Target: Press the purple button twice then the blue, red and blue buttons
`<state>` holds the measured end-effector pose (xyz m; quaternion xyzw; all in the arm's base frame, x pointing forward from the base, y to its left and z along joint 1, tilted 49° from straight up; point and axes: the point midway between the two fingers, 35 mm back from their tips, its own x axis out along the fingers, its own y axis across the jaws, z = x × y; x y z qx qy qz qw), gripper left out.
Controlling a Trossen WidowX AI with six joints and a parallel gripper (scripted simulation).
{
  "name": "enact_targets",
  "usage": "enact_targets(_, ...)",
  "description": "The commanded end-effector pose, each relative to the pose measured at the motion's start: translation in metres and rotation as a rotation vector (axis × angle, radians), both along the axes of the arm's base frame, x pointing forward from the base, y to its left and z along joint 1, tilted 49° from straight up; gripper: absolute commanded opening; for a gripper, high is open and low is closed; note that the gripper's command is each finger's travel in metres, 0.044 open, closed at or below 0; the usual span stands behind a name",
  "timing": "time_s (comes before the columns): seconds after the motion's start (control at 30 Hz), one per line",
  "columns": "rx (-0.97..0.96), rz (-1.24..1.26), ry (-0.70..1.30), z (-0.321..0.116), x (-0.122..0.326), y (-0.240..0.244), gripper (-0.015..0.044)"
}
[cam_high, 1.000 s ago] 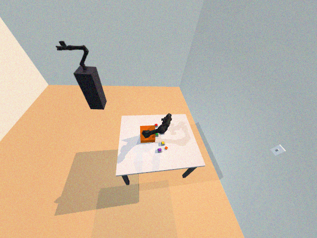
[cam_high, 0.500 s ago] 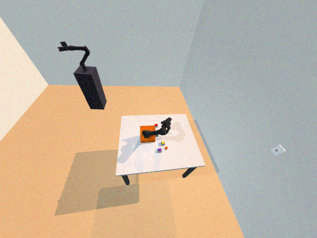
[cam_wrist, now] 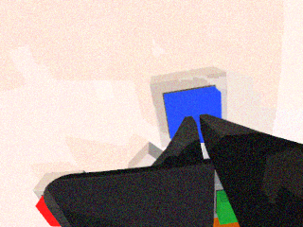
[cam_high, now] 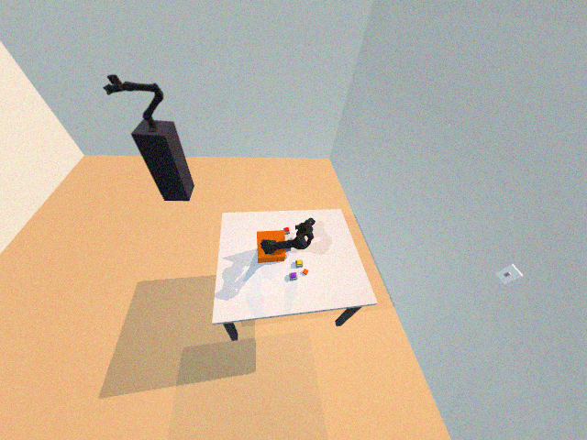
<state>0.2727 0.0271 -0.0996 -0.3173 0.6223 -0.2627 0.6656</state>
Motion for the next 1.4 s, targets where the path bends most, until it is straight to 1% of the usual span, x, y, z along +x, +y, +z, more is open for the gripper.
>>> enact_targets(0.0, -0.006, 0.005, 0.005, -0.006, -0.001, -0.007, 0.002)
enact_targets(0.77, -0.007, 0.005, 0.005, -0.008, -0.001, -0.01, 0.002)
enact_targets(0.9, -0.005, 0.005, 0.005, 0.012, -0.003, 0.014, 0.002)
enact_targets(1.07, -0.005, 0.005, 0.005, 0.014, -0.003, 0.016, 0.002)
enact_targets(1.13, 0.001, 0.007, 0.005, 0.01, -0.003, 0.026, 0.0073)
enact_targets(1.23, 0.019, 0.013, 0.008, -0.007, -0.009, 0.069, 0.0151)
enact_targets(1.37, 0.014, 0.008, 0.008, -0.03, -0.032, 0.125, 0.0256)
